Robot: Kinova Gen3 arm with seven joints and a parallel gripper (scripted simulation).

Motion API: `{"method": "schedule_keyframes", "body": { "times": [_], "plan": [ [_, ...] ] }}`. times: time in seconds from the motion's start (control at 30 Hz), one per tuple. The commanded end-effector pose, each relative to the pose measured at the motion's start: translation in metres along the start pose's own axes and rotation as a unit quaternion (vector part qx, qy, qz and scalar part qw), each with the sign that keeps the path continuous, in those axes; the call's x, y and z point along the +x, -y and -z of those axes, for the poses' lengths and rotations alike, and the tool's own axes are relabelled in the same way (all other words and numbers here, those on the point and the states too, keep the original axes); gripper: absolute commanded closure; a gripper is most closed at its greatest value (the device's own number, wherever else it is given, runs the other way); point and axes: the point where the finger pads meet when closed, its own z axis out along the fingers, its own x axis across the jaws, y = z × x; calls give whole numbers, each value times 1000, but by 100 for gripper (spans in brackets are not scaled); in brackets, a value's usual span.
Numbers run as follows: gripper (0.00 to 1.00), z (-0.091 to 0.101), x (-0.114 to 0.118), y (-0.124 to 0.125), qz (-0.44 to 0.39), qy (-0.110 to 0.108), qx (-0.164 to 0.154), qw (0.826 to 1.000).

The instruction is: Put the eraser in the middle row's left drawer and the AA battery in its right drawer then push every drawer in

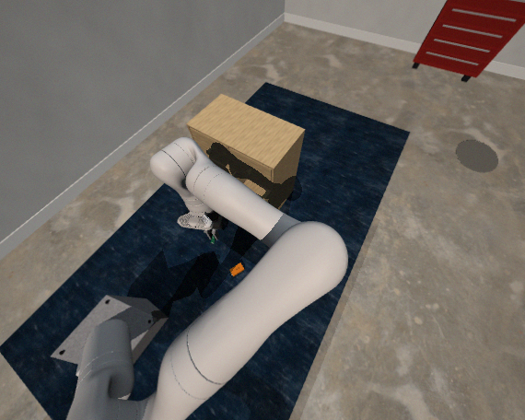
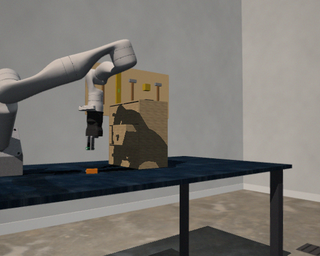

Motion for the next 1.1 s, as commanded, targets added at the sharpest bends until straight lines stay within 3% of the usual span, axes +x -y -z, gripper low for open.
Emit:
{"method": "schedule_keyframes", "body": {
  "times": [0.0,0.3,0.67,1.07],
  "plan": [
    [69,4,-6,-4,-45,2,-7,999],
    [69,8,-13,-14,-176,0,-17,984],
    [69,10,-16,-19,-230,-1,-22,973],
    [69,11,-17,-19,-236,-1,-22,972]
  ]
}}
